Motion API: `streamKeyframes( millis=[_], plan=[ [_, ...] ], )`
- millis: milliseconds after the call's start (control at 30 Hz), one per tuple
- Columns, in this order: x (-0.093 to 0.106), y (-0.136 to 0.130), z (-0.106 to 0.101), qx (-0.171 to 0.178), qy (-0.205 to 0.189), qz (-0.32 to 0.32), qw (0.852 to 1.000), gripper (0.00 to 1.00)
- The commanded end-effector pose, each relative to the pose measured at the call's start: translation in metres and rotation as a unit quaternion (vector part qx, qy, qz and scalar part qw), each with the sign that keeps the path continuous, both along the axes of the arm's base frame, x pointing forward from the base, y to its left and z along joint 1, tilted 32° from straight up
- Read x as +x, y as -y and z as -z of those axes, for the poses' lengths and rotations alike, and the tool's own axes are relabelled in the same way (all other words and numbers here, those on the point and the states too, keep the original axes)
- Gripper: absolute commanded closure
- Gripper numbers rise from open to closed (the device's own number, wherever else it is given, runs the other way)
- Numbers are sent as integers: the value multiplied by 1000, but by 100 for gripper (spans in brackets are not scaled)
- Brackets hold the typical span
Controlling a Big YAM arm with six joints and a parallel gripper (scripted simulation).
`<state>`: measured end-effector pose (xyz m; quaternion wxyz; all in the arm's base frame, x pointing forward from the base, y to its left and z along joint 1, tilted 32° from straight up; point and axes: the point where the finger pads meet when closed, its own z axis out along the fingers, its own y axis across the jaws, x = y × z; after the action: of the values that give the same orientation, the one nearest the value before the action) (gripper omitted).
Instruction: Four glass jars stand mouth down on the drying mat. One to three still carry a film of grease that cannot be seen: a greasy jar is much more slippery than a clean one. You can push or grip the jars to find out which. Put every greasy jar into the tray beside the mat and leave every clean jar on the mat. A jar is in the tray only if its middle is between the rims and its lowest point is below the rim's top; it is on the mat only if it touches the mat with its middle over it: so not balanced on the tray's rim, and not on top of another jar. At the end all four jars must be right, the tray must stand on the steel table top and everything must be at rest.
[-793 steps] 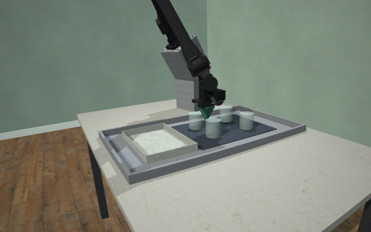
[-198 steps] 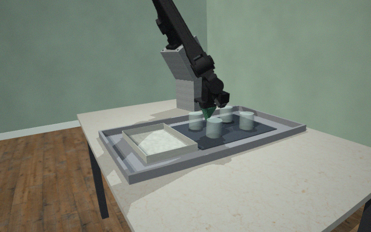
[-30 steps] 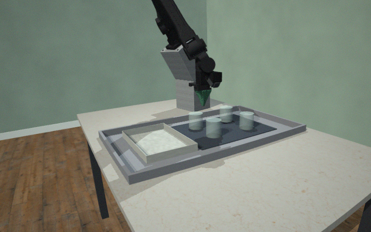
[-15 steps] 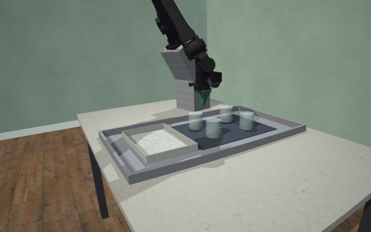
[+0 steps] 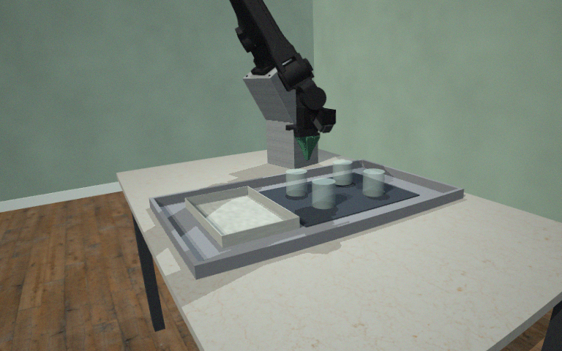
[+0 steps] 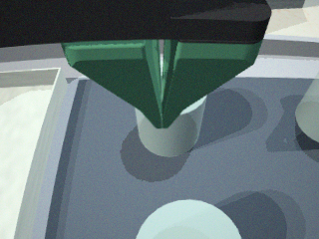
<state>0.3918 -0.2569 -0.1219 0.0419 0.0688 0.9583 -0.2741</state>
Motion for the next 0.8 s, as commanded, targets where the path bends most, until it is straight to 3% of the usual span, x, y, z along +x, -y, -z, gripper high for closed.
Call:
streamKeyframes(
  millis=[0, 267, 767],
  plan=[
    [0, -18, -2, 2, 0, -7, 1000, 100],
    [2, -25, 3, 2, 0, -7, 1000, 100],
    [21, -126, 64, 2, 0, -7, 1000, 100]
  ],
)
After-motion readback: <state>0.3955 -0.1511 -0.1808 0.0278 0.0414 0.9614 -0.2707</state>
